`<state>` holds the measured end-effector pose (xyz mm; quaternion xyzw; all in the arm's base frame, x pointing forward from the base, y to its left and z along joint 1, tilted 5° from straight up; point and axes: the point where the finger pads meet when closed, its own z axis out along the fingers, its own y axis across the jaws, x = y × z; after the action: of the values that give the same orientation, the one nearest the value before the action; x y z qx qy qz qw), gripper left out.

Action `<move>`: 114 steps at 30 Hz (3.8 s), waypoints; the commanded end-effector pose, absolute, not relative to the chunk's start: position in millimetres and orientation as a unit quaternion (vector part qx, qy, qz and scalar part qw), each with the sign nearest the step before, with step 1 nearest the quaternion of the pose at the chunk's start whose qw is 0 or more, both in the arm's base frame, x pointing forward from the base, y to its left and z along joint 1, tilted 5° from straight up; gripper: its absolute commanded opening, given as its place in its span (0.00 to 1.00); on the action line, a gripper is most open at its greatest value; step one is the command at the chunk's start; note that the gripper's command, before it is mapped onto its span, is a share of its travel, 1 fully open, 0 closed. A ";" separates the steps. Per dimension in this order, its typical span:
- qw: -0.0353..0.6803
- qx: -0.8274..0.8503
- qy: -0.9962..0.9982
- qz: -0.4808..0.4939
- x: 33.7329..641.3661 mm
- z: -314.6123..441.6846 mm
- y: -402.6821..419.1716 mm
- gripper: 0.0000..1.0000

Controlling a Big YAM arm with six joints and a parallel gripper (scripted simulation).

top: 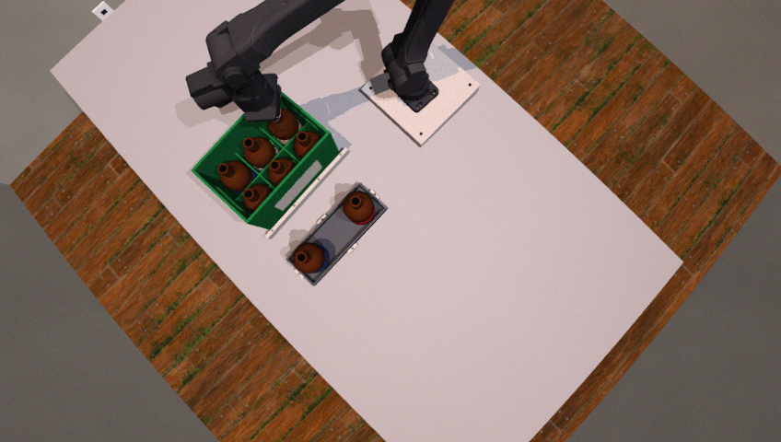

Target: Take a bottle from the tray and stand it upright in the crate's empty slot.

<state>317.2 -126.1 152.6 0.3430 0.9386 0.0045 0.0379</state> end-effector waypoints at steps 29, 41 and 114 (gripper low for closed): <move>0.055 0.344 0.937 0.005 325.3 154.3 -125.3 0.00; 0.055 0.344 0.937 0.005 325.3 154.3 -125.3 0.00; 0.055 0.344 0.937 0.005 325.3 154.3 -125.3 0.61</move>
<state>318.1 -126.3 148.3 0.3430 0.9385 0.0044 0.0397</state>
